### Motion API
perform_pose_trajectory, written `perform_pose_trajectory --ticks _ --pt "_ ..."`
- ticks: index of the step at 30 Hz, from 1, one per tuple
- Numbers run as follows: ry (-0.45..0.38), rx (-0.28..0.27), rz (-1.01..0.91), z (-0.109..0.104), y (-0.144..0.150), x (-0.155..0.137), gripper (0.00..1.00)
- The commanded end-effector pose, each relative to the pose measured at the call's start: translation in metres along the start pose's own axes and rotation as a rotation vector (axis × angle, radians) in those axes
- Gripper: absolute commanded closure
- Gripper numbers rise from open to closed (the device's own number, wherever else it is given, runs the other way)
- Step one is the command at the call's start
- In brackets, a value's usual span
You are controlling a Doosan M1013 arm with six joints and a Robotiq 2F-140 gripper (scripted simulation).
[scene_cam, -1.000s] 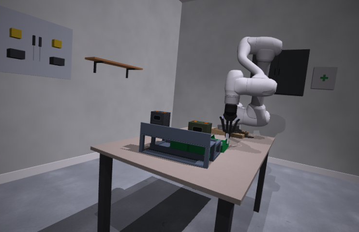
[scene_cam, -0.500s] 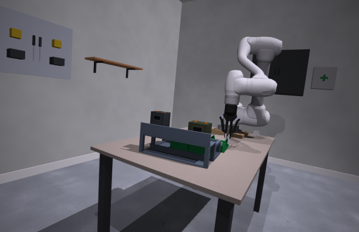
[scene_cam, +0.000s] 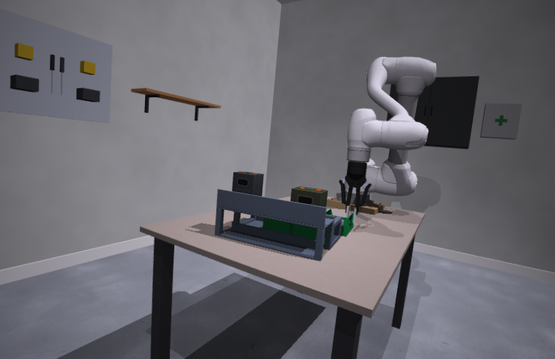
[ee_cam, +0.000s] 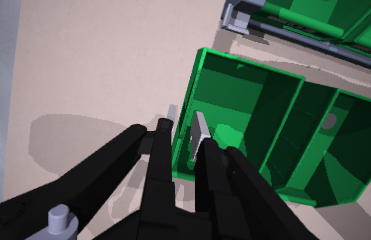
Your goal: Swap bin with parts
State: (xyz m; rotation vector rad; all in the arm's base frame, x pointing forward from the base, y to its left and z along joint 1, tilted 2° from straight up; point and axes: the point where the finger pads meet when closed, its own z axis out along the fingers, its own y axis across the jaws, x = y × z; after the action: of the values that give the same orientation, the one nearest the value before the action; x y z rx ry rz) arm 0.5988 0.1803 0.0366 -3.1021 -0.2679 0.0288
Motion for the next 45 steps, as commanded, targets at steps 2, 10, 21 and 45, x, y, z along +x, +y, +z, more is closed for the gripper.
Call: perform_pose_trajectory --ticks 2,10,21,45 --pt "0.0 0.0 0.0 0.0 0.0 0.0 0.76" --pt "0.0 0.0 0.0 0.0 0.0 0.0 0.76" --pt "0.0 0.0 0.0 0.0 0.0 0.0 0.76" --pt "0.0 0.0 0.0 -0.014 0.0 0.0 0.76"
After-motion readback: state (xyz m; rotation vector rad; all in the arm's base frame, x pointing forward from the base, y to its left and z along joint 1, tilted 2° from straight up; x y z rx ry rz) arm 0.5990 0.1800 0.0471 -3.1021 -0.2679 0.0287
